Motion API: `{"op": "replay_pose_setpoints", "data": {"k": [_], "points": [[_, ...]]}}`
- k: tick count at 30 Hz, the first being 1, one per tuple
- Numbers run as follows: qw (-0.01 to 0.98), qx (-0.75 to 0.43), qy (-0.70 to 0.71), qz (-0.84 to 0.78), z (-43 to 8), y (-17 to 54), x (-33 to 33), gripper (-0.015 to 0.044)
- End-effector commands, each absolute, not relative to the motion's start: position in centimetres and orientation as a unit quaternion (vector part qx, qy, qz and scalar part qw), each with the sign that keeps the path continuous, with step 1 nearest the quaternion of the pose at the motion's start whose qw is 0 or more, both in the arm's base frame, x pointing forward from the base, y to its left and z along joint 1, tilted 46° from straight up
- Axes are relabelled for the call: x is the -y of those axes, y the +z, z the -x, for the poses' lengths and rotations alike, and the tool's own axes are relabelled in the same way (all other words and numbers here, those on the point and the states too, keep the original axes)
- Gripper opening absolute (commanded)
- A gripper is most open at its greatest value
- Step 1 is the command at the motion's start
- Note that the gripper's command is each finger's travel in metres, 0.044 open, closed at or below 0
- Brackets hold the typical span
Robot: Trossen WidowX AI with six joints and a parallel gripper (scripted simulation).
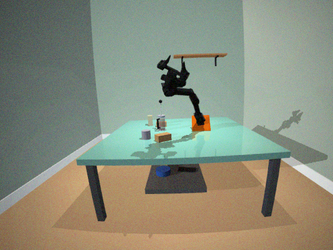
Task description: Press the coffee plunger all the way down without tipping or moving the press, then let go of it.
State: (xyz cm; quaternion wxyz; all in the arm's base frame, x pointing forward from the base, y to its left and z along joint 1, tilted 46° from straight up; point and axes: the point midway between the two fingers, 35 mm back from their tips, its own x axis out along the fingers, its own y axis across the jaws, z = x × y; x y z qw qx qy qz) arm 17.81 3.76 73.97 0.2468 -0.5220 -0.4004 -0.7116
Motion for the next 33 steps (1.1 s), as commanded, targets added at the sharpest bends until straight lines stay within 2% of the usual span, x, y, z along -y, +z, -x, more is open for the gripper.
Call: {"op": "replay_pose_setpoints", "data": {"k": [1,6,15,22,33], "points": [[0.247,0.401,-0.708,0.526,-18.0,74.0,-3.8,0.0426],[0.255,0.407,-0.659,0.578,-21.4,73.9,-3.4,0.0440],[0.361,0.388,-0.447,0.720,-33.5,70.0,1.2,0.0440],[0.499,0.312,-0.273,0.761,-41.0,63.4,7.7,0.0440],[0.756,0.124,-0.069,0.639,-44.7,49.2,19.5,0.0440]]}}
